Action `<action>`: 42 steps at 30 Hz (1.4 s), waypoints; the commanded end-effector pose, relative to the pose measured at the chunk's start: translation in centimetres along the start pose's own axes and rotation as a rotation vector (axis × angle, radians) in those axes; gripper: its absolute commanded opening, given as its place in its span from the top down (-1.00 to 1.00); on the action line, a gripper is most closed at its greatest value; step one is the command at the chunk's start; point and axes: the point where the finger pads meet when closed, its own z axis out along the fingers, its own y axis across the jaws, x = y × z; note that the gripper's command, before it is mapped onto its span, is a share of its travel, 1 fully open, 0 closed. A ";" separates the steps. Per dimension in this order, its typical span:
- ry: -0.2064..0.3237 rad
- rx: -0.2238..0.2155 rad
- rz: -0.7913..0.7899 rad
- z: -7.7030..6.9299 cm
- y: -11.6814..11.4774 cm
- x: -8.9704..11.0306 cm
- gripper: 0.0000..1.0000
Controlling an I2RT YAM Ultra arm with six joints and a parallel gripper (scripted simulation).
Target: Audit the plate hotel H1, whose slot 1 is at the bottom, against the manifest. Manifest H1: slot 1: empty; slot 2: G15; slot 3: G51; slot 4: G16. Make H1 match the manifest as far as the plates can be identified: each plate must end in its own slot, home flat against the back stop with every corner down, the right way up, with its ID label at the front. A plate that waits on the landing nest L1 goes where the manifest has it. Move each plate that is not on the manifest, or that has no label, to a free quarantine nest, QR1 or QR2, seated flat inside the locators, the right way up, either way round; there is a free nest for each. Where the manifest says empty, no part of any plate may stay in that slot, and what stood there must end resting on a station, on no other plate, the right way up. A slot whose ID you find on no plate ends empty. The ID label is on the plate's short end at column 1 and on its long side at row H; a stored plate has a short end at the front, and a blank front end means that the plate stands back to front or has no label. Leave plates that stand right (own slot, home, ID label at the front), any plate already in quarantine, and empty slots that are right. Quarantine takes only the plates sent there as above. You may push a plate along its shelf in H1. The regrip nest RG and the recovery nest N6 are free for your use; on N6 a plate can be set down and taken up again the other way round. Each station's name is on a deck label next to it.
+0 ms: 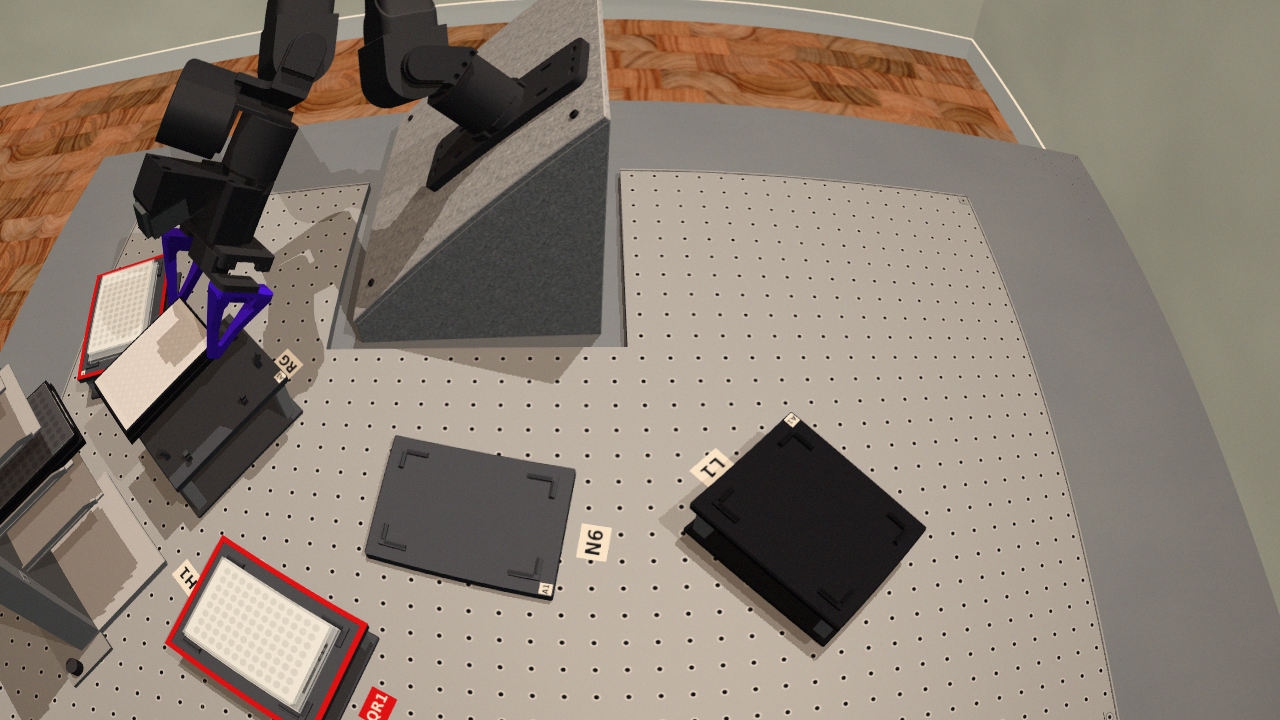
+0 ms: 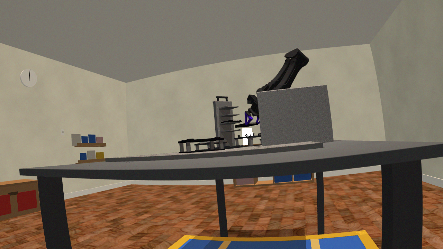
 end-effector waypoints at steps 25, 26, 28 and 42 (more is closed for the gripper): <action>-0.007 -0.003 0.003 -1.7 0.0 -1.8 -0.72; -0.007 -0.003 0.003 -1.8 0.0 -1.9 -0.72; -0.007 -0.003 0.004 -1.9 0.0 -2.0 -0.72; -0.007 -0.003 0.004 -2.8 0.0 -2.9 -0.72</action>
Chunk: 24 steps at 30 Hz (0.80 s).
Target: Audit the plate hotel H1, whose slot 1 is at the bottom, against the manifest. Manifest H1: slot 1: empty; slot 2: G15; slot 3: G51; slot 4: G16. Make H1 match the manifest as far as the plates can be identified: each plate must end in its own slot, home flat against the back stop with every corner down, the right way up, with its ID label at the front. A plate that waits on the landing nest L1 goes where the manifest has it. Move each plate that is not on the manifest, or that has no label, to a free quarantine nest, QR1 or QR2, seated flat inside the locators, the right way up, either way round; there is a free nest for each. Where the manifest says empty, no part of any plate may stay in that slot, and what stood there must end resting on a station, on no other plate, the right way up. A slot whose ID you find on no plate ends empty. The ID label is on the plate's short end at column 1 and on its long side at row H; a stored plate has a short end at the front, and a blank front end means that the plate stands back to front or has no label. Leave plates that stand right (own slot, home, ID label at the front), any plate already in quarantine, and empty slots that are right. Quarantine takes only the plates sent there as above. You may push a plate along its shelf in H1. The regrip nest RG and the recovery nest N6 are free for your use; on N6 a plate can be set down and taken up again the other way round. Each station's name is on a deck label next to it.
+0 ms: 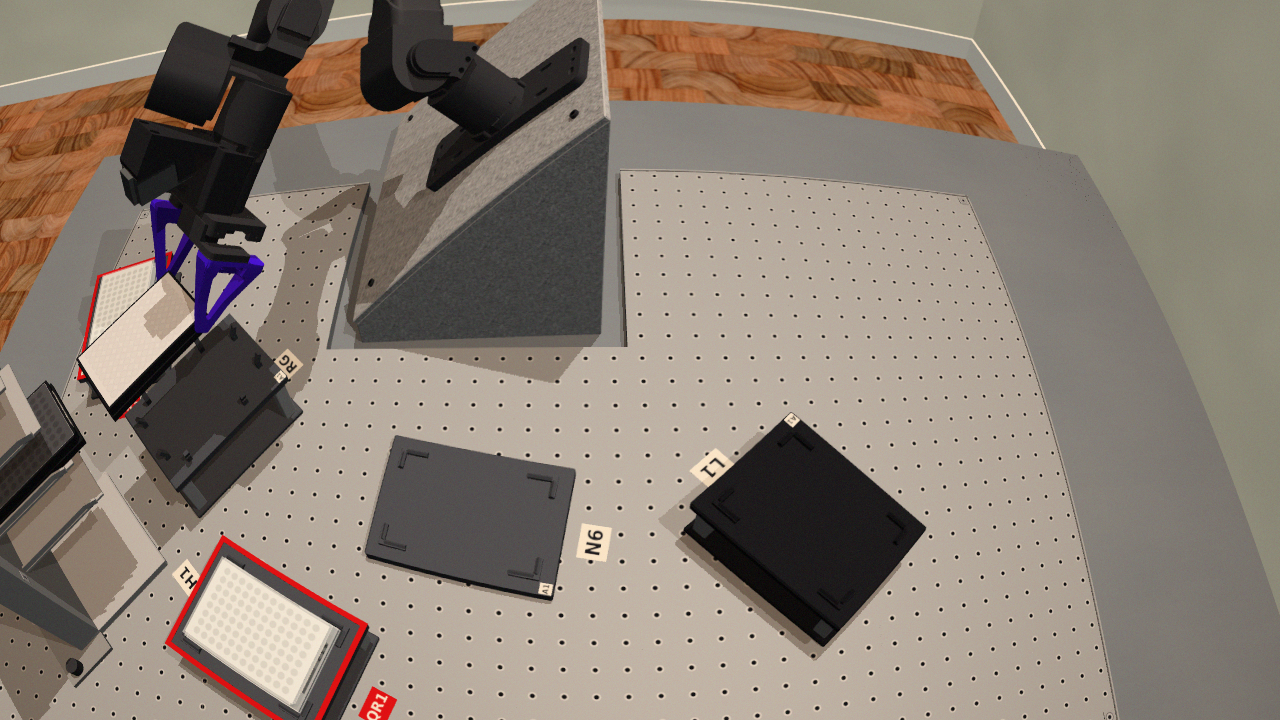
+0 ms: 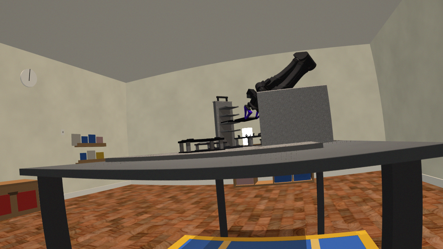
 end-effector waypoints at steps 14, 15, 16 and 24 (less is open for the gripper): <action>-0.003 0.001 0.005 -1.1 -0.1 -1.2 -0.72; -0.003 0.001 0.005 -1.2 -0.1 -1.3 -0.72; -0.003 0.001 0.005 -1.2 -0.1 -1.3 -0.72; -0.003 0.001 0.005 -1.7 -0.1 -1.7 -0.72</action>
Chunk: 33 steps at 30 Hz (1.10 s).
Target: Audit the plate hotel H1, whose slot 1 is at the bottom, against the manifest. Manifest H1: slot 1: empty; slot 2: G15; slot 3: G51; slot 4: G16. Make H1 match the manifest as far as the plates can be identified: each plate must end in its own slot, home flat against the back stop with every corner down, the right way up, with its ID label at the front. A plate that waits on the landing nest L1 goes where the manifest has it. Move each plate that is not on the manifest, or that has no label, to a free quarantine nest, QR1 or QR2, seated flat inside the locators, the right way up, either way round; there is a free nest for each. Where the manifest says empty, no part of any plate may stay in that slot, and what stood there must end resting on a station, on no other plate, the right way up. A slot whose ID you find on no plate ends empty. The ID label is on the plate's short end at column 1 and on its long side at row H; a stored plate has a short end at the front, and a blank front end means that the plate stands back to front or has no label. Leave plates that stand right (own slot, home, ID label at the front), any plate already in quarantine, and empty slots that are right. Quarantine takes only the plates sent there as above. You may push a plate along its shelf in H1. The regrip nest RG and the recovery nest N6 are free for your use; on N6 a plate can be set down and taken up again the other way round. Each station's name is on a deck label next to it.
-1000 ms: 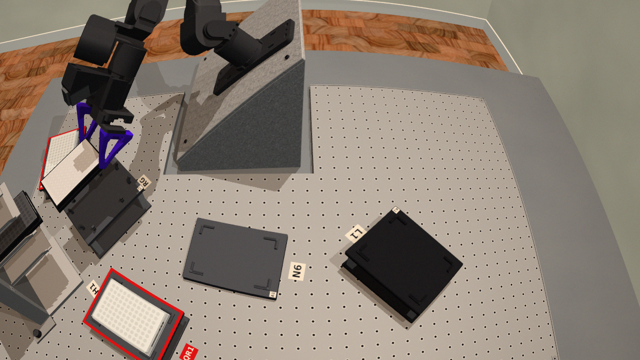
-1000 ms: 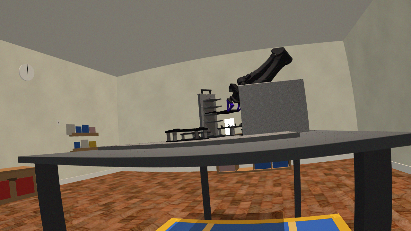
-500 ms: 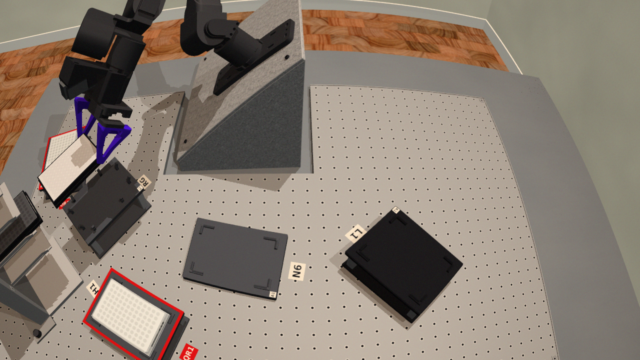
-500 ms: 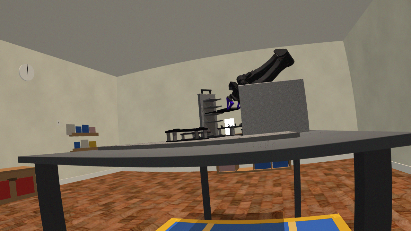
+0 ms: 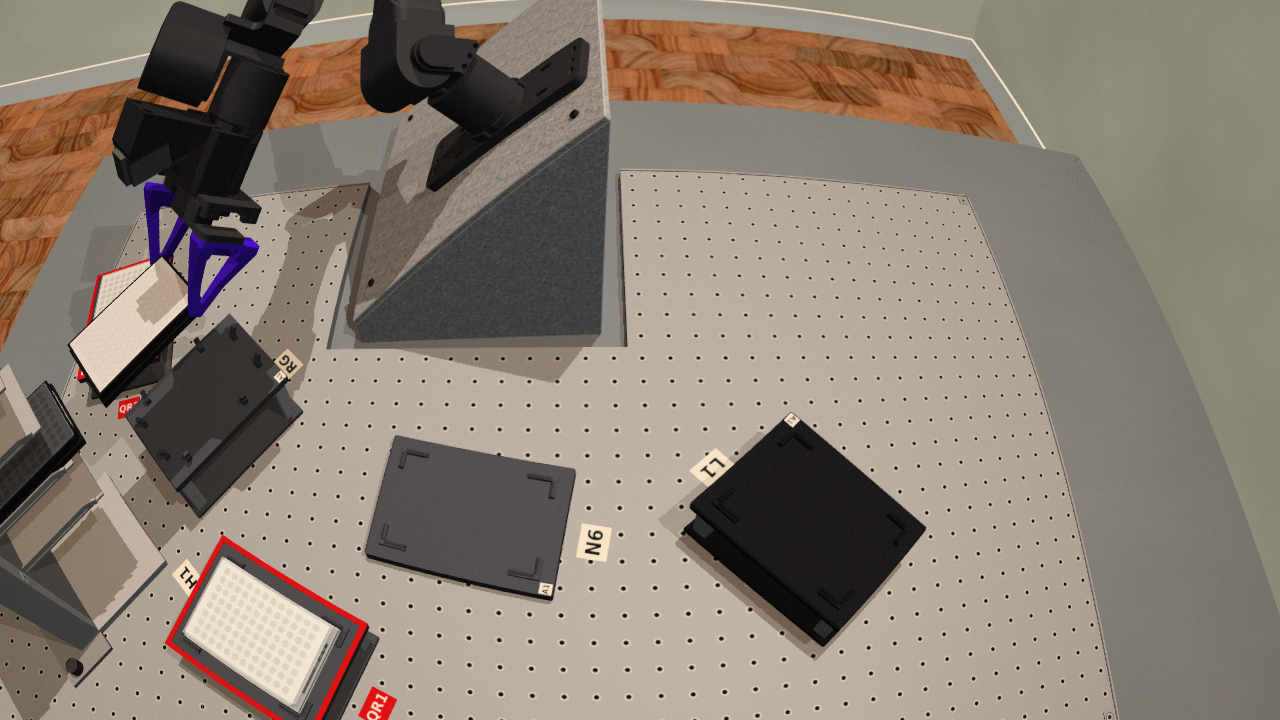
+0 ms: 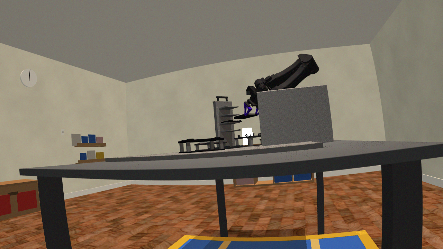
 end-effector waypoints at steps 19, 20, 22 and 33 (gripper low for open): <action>-0.006 0.000 0.006 -1.4 -0.1 -1.6 -0.72; -0.006 0.000 0.006 -1.5 -0.1 -1.6 -0.72; -0.006 0.000 0.006 -1.7 -0.1 -1.8 -0.72; -0.005 -0.001 0.007 -2.3 -0.1 -2.4 -0.72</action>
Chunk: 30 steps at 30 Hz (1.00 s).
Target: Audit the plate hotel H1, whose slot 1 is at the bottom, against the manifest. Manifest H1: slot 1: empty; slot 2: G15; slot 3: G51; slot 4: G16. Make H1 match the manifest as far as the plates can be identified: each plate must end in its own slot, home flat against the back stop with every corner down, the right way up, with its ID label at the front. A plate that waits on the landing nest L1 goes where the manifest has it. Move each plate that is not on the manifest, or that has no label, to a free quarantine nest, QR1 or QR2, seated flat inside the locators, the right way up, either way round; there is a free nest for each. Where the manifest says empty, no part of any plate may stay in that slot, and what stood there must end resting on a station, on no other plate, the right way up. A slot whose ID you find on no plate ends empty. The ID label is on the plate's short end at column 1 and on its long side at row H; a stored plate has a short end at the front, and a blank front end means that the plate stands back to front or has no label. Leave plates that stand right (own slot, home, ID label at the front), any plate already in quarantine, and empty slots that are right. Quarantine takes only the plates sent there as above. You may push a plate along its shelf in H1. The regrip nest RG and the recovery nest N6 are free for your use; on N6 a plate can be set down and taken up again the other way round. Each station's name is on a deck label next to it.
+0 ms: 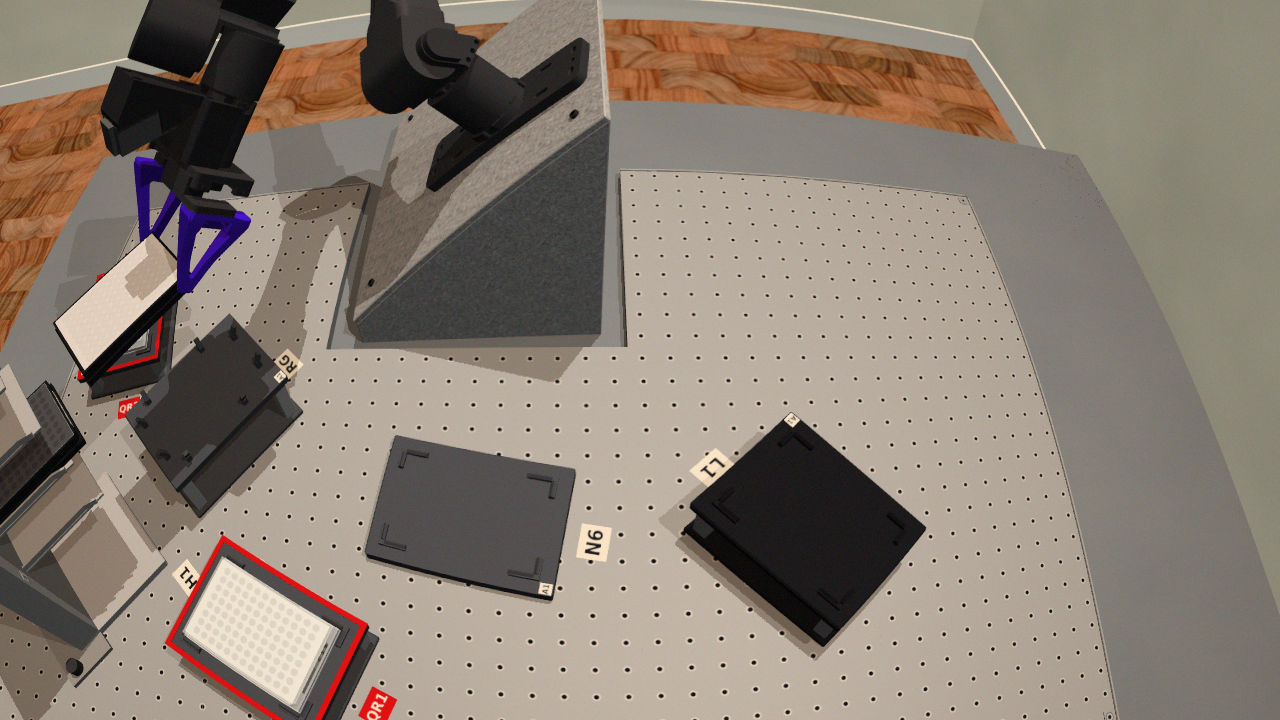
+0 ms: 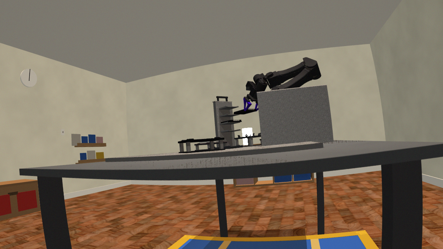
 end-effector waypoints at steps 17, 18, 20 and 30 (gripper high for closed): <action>-0.003 0.001 0.007 -1.3 -0.1 -1.3 -0.72; -0.003 0.001 0.007 -1.3 -0.1 -1.4 -0.72; -0.003 0.001 0.007 -1.5 -0.1 -1.5 -0.72; -0.003 0.000 0.007 -2.2 -0.1 -2.2 -0.72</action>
